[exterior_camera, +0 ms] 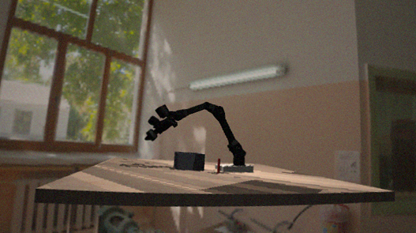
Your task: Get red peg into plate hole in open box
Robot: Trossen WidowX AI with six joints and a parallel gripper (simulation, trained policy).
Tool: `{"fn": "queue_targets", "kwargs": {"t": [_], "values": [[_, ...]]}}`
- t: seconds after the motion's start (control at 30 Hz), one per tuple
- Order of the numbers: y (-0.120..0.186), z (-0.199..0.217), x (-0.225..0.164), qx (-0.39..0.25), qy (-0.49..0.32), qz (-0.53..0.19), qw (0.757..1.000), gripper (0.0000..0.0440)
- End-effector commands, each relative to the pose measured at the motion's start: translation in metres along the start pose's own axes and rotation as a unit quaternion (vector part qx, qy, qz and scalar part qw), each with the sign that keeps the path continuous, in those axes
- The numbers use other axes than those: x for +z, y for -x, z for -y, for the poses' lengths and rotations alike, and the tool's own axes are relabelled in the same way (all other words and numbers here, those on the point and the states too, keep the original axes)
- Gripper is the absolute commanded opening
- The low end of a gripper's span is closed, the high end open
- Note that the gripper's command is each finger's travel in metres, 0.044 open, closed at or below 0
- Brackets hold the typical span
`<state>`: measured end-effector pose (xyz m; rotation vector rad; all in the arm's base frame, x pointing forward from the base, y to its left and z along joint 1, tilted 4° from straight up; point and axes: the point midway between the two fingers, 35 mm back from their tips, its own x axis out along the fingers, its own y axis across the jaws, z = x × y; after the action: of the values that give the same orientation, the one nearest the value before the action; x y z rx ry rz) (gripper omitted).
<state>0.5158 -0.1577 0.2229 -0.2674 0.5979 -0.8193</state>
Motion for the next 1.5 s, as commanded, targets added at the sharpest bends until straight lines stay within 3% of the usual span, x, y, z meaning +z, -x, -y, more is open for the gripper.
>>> {"fn": "queue_targets", "kwargs": {"t": [0.0,0.4,0.8,1.1,1.47], "values": [[0.033,-0.015,-0.007,0.045,-0.018,-0.015,0.999,0.044],[0.165,-0.051,-0.078,0.183,-0.077,-0.145,0.969,0.044],[0.258,-0.033,-0.183,0.193,-0.119,-0.336,0.914,0.044],[0.29,-0.017,-0.244,0.144,-0.148,-0.435,0.876,0.044],[0.289,-0.027,-0.297,0.106,-0.192,-0.479,0.85,0.044]]}}
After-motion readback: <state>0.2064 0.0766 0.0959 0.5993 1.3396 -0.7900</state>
